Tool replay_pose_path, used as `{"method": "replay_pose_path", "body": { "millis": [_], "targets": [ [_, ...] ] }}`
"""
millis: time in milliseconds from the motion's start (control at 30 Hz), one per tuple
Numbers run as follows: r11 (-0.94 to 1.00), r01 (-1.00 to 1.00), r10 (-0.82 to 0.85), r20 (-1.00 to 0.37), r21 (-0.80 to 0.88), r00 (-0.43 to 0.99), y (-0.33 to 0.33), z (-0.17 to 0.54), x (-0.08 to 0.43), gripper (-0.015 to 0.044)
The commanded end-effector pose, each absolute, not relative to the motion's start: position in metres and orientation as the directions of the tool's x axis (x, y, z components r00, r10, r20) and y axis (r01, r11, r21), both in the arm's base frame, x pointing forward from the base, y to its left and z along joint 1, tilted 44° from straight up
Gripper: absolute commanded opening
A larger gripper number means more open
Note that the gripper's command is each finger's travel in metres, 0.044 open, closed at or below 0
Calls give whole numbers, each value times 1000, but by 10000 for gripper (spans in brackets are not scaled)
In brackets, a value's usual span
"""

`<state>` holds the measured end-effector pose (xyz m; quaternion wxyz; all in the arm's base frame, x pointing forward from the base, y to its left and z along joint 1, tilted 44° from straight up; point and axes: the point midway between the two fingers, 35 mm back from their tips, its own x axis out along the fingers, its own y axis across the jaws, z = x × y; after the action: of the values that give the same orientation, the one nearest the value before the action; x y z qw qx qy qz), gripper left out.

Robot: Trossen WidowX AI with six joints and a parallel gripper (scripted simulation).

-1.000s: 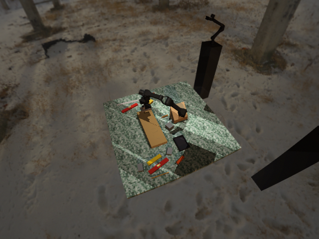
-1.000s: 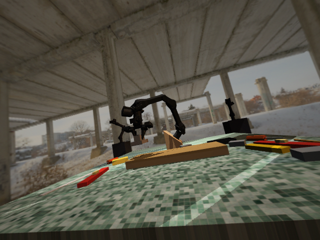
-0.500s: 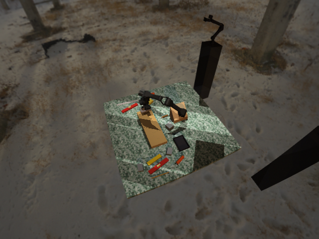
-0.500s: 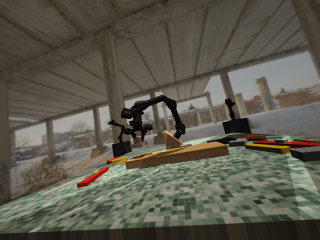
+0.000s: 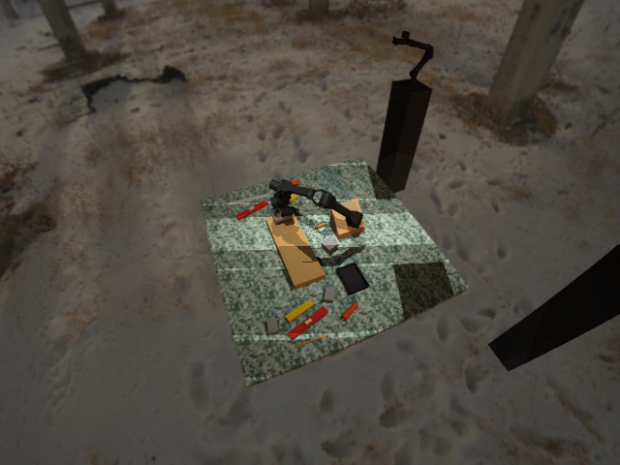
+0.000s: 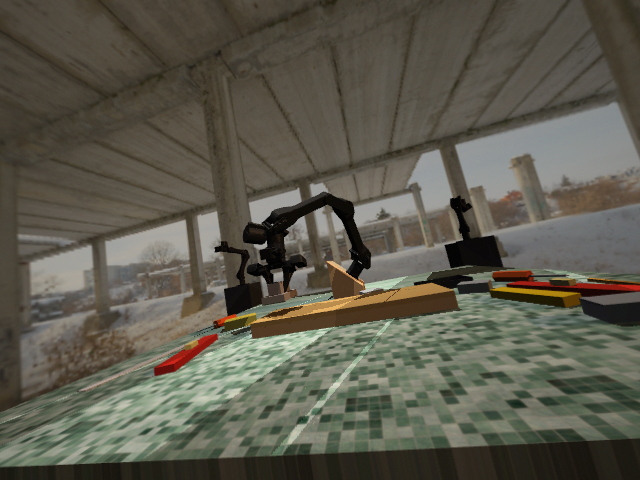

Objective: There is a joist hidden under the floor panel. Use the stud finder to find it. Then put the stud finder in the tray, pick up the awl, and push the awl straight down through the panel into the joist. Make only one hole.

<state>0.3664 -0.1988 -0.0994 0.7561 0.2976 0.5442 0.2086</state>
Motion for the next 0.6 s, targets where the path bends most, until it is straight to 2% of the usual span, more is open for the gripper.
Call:
{"method": "replay_pose_path", "body": {
  "millis": [0, 567],
  "targets": [
    [731, 15, 642, -695, 682, 323, -194, -104, 366, 0],
    [730, 14, 643, -694, 683, 323, -178, -120, 366, 0]
  ]
}}
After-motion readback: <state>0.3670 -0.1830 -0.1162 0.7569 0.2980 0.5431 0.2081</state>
